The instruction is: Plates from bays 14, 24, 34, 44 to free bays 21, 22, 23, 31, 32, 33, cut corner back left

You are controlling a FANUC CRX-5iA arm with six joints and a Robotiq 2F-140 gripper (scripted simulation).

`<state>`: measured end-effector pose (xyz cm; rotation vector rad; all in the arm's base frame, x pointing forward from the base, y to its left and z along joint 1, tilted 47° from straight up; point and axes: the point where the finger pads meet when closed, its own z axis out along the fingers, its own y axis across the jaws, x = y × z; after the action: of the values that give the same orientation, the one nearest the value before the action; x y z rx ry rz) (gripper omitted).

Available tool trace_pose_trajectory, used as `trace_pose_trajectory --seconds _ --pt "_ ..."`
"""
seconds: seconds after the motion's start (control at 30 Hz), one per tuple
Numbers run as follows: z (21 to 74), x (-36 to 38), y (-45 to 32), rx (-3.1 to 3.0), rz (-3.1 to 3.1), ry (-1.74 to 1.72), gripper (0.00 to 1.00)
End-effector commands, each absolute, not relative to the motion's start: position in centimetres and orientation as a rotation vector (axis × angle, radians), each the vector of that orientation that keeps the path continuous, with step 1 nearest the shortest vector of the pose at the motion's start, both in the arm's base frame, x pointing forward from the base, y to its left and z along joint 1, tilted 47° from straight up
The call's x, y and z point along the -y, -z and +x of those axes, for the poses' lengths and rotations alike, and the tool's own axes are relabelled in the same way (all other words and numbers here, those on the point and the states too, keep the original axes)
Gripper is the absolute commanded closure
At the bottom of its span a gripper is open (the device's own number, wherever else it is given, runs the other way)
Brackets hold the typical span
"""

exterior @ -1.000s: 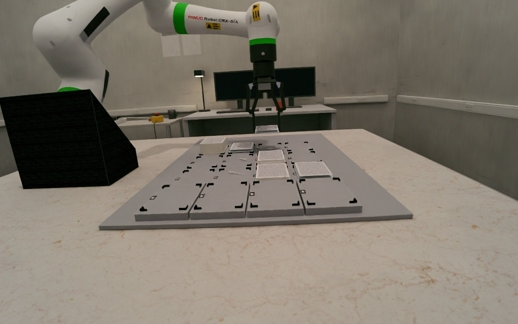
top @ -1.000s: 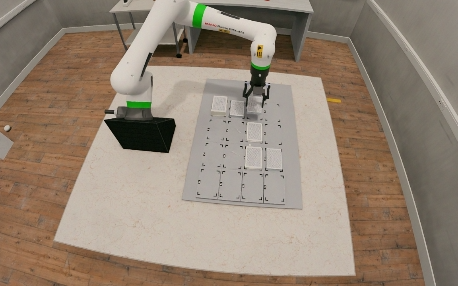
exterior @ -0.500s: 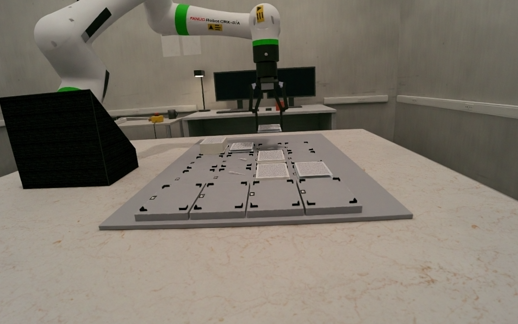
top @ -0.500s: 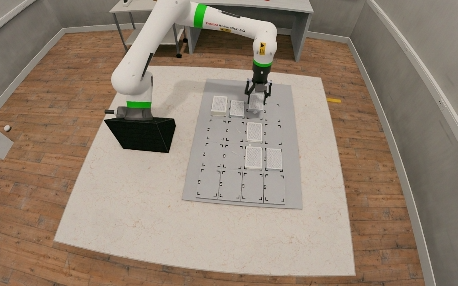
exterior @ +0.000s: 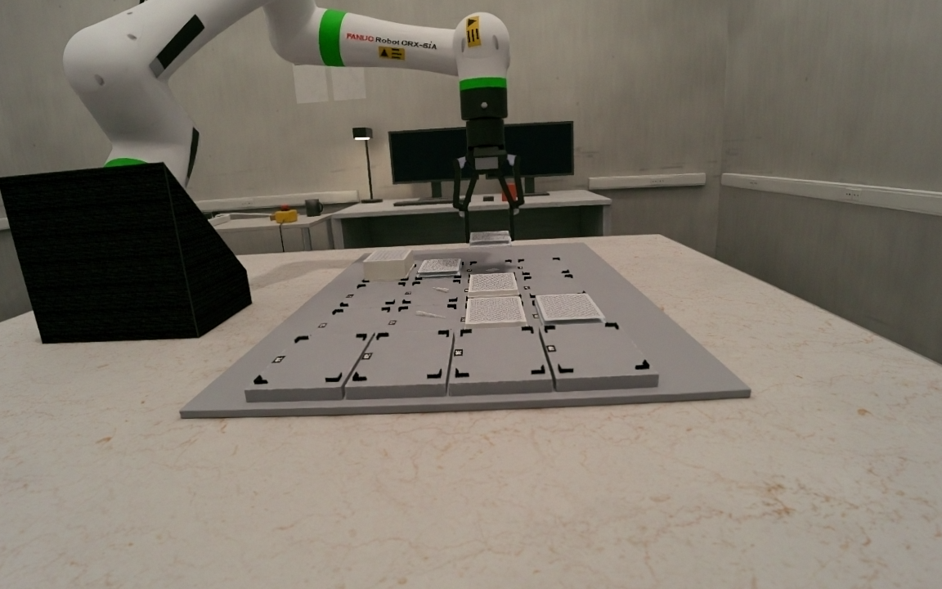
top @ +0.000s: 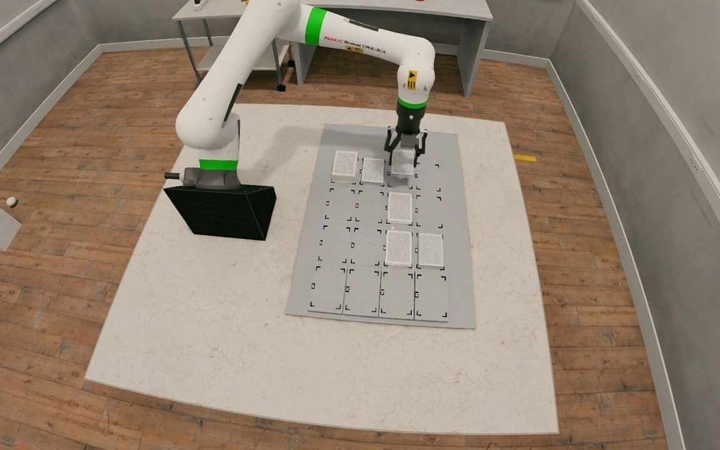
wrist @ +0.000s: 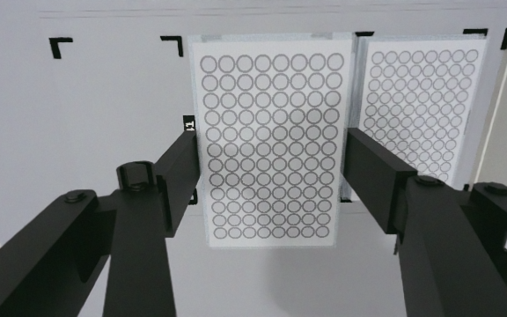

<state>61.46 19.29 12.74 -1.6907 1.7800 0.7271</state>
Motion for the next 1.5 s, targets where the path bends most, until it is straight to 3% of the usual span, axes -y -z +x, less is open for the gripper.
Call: trace_pose_trajectory --seconds 0.0,1.47 --pt "61.5 -19.5 -12.5 -1.78 -1.69 -0.724 0.9" --pt "61.7 -22.2 -10.0 -1.78 -1.69 -0.724 0.9"
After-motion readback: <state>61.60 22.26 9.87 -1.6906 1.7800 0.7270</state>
